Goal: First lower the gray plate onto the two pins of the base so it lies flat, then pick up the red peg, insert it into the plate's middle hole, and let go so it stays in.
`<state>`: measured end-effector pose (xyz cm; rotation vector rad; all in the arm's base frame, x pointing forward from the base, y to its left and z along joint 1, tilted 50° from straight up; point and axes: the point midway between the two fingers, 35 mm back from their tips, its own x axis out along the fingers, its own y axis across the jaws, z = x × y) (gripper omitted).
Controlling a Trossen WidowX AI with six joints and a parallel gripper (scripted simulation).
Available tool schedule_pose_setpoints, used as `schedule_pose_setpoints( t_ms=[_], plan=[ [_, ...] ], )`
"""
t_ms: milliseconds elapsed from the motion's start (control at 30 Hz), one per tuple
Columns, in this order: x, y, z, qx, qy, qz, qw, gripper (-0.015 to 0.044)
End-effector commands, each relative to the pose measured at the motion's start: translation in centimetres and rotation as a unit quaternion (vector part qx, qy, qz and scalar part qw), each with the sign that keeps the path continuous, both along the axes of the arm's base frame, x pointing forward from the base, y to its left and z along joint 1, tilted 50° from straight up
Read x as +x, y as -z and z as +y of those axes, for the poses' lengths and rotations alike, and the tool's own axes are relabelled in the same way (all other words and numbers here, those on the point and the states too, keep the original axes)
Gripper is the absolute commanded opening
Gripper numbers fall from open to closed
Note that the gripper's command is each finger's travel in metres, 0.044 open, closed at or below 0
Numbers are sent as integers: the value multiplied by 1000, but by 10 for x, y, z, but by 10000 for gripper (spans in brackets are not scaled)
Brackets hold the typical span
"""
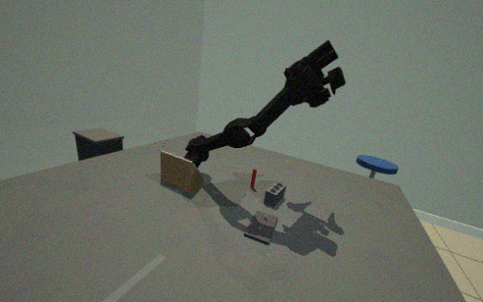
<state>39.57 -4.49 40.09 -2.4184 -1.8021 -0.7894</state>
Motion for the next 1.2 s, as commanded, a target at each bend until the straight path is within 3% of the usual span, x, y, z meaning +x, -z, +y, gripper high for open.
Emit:
schedule_pose_setpoints(
  t_ms=[0, 100, 367, 700, 933, 1167],
  plan=[
    [0, 0, 0, 0, 0, 0, 1000, 426],
    [-18, -21, 3, 15, -12, -19, 1000, 440],
    [-106, -87, -33, -22, 105, -263, 959, 440],
    [-231, -137, -11, -134, 220, -582, 771, 440],
    [-324, -146, 60, -251, 240, -795, 497, 440],
    [-346, -115, 161, -339, 141, -903, 225, 440]
  ],
)
